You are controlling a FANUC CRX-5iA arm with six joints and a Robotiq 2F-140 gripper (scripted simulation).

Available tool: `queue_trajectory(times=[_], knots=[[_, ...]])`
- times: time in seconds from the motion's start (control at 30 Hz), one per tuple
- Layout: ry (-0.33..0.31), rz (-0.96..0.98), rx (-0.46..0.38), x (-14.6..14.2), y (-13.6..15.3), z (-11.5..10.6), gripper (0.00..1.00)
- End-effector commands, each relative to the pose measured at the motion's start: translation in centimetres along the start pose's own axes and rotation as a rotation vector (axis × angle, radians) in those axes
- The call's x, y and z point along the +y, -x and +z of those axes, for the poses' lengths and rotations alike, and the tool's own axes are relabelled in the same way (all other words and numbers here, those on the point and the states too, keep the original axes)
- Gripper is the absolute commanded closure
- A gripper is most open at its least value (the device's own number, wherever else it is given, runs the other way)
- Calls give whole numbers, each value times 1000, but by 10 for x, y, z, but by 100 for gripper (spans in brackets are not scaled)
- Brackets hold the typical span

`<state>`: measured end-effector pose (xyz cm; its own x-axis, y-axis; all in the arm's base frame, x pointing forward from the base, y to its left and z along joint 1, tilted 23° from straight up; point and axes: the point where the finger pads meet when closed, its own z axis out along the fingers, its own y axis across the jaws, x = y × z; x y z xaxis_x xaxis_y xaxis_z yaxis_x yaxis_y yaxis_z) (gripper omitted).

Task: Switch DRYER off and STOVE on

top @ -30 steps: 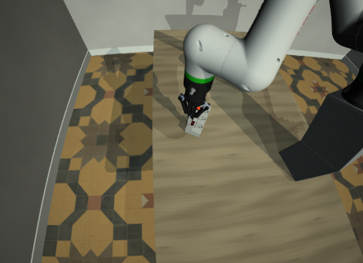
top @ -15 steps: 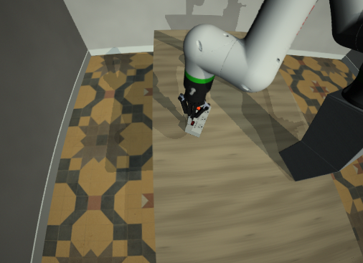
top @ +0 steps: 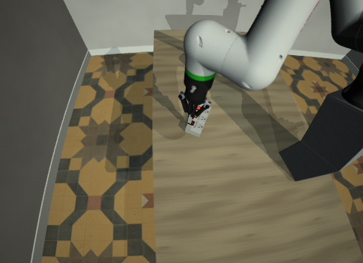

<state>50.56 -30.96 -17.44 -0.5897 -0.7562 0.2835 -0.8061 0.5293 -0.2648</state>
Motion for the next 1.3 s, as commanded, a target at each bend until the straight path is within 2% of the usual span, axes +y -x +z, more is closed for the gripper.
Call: queue_trajectory(times=[0.0, 0.23, 1.0, 1.03, 1.27], knots=[[1, 0, 0, 0, 0, -11, 100], [1, 0, 0, 0, 0, -27, 100], [1, 0, 0, 0, 0, -29, 100], [1, 0, 0, 0, 0, -29, 0], [1, 0, 0, 0, 0, -38, 0]])
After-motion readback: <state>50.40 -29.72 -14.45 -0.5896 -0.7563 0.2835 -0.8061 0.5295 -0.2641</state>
